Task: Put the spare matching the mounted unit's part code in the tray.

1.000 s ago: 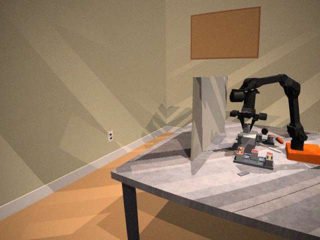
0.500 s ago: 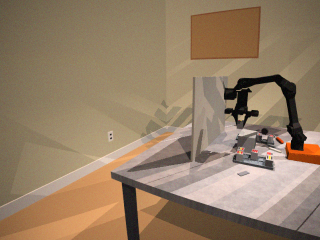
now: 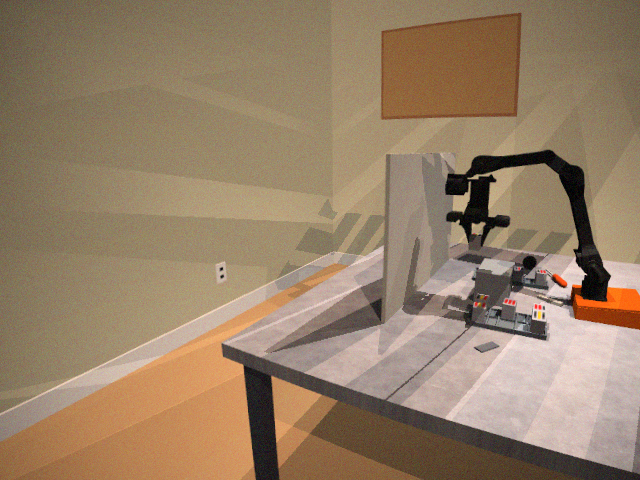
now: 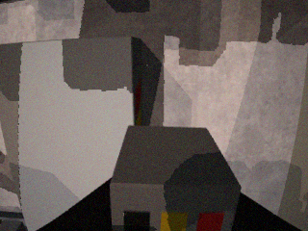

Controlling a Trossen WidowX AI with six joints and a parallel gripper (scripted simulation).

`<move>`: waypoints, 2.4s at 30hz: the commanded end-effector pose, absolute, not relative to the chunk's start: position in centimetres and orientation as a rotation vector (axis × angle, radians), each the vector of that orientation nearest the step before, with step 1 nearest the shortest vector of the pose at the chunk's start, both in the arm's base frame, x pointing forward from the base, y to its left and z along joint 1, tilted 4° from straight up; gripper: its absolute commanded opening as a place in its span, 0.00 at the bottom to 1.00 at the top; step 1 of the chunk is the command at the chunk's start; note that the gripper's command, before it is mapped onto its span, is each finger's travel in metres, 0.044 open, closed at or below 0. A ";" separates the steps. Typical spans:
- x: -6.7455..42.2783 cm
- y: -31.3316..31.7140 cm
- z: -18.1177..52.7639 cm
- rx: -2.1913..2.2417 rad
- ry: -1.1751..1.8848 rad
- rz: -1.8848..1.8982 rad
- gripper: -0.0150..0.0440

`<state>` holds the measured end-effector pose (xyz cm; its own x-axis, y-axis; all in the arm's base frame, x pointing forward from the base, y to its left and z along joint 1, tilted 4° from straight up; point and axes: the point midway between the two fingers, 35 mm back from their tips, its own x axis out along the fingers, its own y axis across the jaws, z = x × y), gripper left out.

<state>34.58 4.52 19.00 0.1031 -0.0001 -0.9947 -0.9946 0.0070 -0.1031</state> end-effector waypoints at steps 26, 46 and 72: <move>34.5 -12.2 19.4 -1.292 1.124 1.152 0.25; 33.3 -16.5 18.8 -1.305 1.120 1.159 0.25; 33.9 -16.7 16.8 -1.306 1.120 1.158 0.25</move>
<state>33.90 -16.82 17.28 0.1104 -0.0204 -0.9937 -0.9928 -0.0483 -0.1093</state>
